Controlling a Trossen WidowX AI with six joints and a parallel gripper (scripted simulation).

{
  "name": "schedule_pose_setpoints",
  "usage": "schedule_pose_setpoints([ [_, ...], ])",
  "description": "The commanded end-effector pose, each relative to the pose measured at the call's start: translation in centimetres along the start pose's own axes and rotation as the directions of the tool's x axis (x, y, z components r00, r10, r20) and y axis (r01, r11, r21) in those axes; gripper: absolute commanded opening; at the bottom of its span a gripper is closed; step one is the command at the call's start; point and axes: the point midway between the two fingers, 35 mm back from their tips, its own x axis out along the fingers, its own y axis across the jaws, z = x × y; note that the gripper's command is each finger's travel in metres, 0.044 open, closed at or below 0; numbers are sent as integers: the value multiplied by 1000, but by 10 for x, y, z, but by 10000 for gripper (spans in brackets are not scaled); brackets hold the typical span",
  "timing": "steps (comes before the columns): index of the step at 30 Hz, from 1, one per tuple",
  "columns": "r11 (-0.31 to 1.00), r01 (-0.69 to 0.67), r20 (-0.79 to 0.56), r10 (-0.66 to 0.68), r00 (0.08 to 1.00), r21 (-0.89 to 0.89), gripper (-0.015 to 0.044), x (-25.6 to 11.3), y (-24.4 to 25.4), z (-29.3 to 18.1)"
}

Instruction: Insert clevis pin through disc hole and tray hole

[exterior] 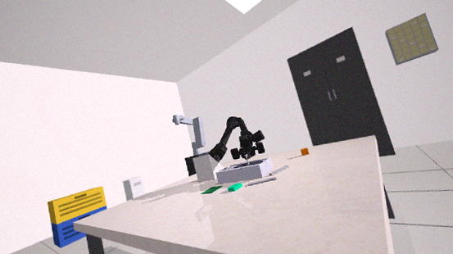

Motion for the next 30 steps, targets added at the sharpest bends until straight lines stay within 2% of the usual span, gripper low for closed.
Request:
schedule_pose_setpoints([
  [1,1000,0,-3,0,1000,1,0,-1,0,0],
  [30,1000,2,5,-2,1000,-5,0,0,0,-3],
])
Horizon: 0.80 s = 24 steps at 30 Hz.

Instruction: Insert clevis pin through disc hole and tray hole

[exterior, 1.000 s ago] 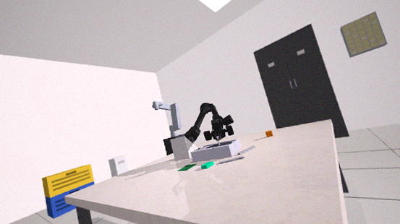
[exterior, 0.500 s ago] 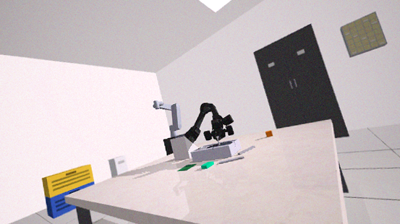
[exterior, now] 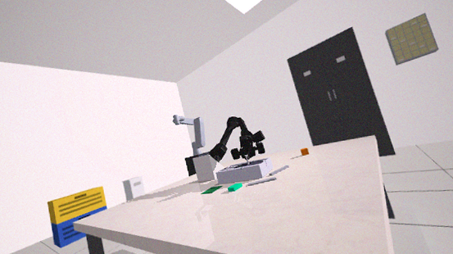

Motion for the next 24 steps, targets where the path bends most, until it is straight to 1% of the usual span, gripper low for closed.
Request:
schedule_pose_setpoints([
  [1,1000,-4,1,4,1000,4,0,0,0,-2],
  [24,1000,-5,-5,5,1000,7,0,3,-1,-4],
])
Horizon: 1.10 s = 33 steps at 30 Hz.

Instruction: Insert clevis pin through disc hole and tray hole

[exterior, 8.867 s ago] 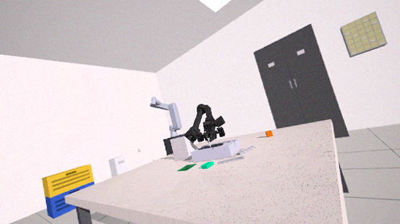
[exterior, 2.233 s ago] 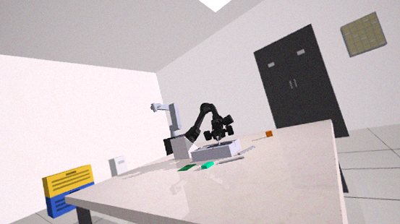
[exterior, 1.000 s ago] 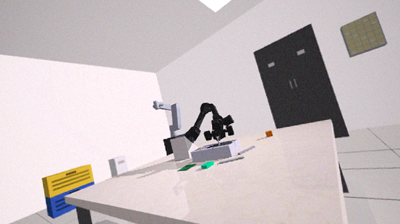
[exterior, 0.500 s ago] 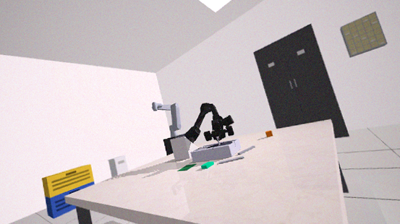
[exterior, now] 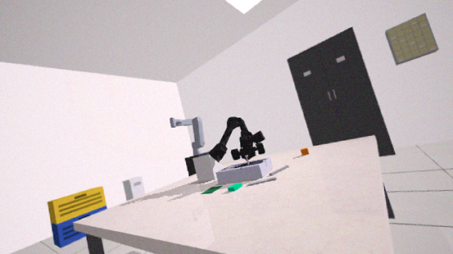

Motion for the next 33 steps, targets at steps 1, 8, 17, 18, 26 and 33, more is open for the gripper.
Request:
schedule_pose_setpoints([
  [1,1000,-1,-8,1,1000,3,0,2,-1,-3],
  [8,1000,-1,-5,1,1000,1,0,2,0,-2],
  [17,1000,-1,-5,1,1000,1,0,2,0,-2],
  [18,1000,-1,-5,1,1000,1,0,2,0,-2],
  [26,1000,-1,-5,1,1000,1,105,2,0,-2],
  [33,1000,-1,-6,1,1000,1,160,1,0,-1],
])
